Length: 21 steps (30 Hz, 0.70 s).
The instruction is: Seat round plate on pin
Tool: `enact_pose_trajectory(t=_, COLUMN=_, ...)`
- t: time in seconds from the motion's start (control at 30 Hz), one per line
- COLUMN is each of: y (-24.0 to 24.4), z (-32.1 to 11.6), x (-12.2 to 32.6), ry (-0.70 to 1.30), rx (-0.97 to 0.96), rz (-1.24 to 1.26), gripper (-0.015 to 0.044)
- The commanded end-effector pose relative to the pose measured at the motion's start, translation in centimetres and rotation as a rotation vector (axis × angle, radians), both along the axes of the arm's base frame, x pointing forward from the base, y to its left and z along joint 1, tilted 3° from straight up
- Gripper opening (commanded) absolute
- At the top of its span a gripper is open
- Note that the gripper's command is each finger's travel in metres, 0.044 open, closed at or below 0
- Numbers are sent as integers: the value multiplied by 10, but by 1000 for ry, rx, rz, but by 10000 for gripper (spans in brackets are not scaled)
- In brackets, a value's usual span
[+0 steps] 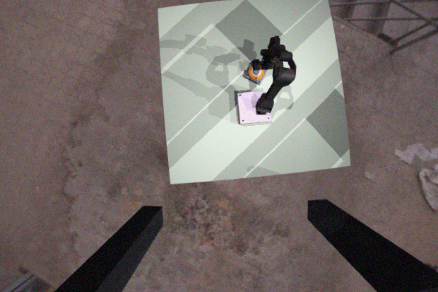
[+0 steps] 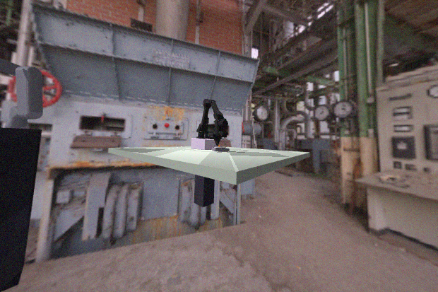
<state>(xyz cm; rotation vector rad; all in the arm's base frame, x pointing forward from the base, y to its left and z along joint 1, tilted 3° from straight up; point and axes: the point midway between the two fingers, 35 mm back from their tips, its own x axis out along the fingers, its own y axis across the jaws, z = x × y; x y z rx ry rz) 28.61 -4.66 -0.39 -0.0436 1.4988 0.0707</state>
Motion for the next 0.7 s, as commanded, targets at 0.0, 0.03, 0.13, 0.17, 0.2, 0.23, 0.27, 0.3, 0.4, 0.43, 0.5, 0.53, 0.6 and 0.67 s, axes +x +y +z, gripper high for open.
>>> enact_pose_trajectory(t=0.0, y=3, z=0, x=7, ry=-1, rx=1, rz=-2, gripper=0)
enact_pose_trajectory(t=0.03, y=4, z=1, x=8, ry=-1, rx=1, rz=-2, gripper=0)
enact_pose_trajectory(t=0.13, y=5, z=1, x=12, ry=-1, rx=2, rz=-2, gripper=0)
enact_pose_trajectory(t=0.17, y=6, z=1, x=14, ry=-1, rx=2, rz=-2, gripper=0)
enact_pose_trajectory(t=0.2, y=7, z=2, x=15, ry=-2, rx=2, rz=-2, gripper=0)
enact_pose_trajectory(t=0.23, y=7, z=2, x=16, ry=-2, rx=2, rz=-2, gripper=0)
enact_pose_trajectory(t=0.27, y=8, z=2, x=16, ry=-2, rx=2, rz=-2, gripper=0)
enact_pose_trajectory(t=0.3, y=8, z=2, x=17, ry=-2, rx=2, rz=-2, gripper=0)
enact_pose_trajectory(t=0.4, y=10, z=2, x=19, ry=-2, rx=2, rz=-2, gripper=0)
enact_pose_trajectory(t=0.43, y=10, z=2, x=19, ry=-2, rx=2, rz=-2, gripper=0)
enact_pose_trajectory(t=0.5, y=12, z=2, x=20, ry=-2, rx=2, rz=-2, gripper=0)
enact_pose_trajectory(t=0.53, y=12, z=3, x=21, ry=-2, rx=2, rz=-2, gripper=0)
enact_pose_trajectory(t=0.6, y=13, z=3, x=22, ry=-2, rx=2, rz=-2, gripper=0)
enact_pose_trajectory(t=0.67, y=14, z=3, x=23, ry=-2, rx=2, rz=-2, gripper=0)
